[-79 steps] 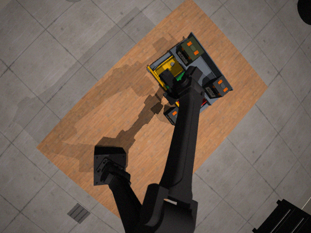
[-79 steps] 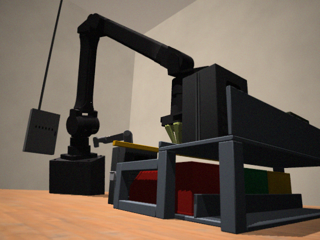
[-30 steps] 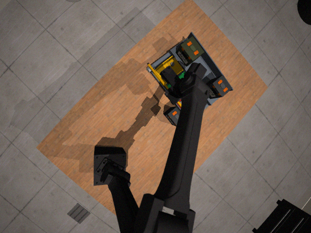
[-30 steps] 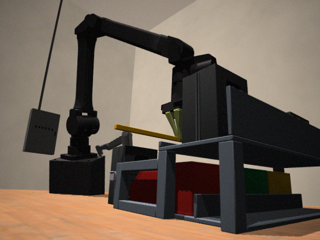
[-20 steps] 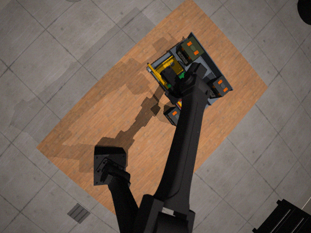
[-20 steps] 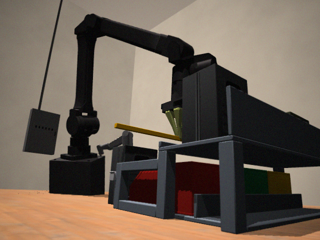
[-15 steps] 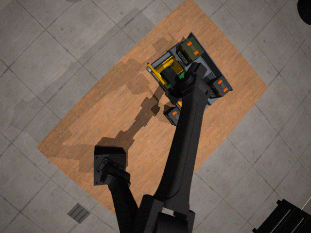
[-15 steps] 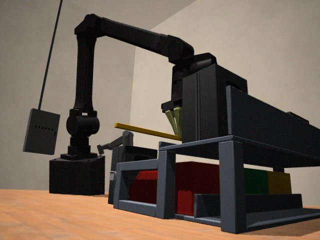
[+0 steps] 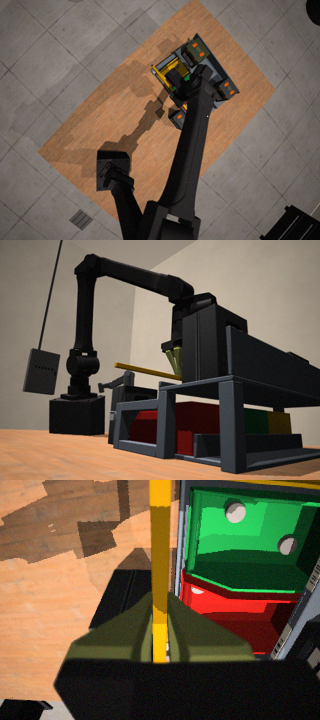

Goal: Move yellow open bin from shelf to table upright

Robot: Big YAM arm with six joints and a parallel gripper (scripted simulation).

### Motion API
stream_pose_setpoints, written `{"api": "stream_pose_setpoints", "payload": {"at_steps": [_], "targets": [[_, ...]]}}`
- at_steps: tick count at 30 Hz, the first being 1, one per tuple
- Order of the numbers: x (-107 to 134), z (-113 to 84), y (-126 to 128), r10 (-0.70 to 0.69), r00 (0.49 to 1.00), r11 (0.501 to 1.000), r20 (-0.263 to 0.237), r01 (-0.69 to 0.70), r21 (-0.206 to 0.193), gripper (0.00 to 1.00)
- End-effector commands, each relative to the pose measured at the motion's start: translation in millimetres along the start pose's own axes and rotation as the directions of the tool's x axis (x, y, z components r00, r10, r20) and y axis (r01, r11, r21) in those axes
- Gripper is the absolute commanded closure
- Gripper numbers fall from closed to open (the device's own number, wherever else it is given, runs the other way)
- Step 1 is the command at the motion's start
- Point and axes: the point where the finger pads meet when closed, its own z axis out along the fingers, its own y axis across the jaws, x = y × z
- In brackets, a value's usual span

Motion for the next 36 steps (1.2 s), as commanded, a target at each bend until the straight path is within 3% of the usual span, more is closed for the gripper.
{"api": "stream_pose_setpoints", "payload": {"at_steps": [1,22,23,25,36], "targets": [[-8.1,-43.1,-29.8,0.018,0.999,0.996,0.027,-0.02,0.092,1.0],[-9.0,-42.9,-26.2,0.02,0.999,0.995,0.031,-0.023,0.101,1.0],[-9.1,-41.9,-25.0,0.02,0.999,0.994,0.031,-0.023,0.102,1.0],[-7.1,-23.8,-3.5,0.011,1.0,0.998,0.017,-0.012,0.063,1.0],[-7.3,-22.7,11.9,0.012,1.0,0.998,0.018,-0.013,0.063,1.0]]}}
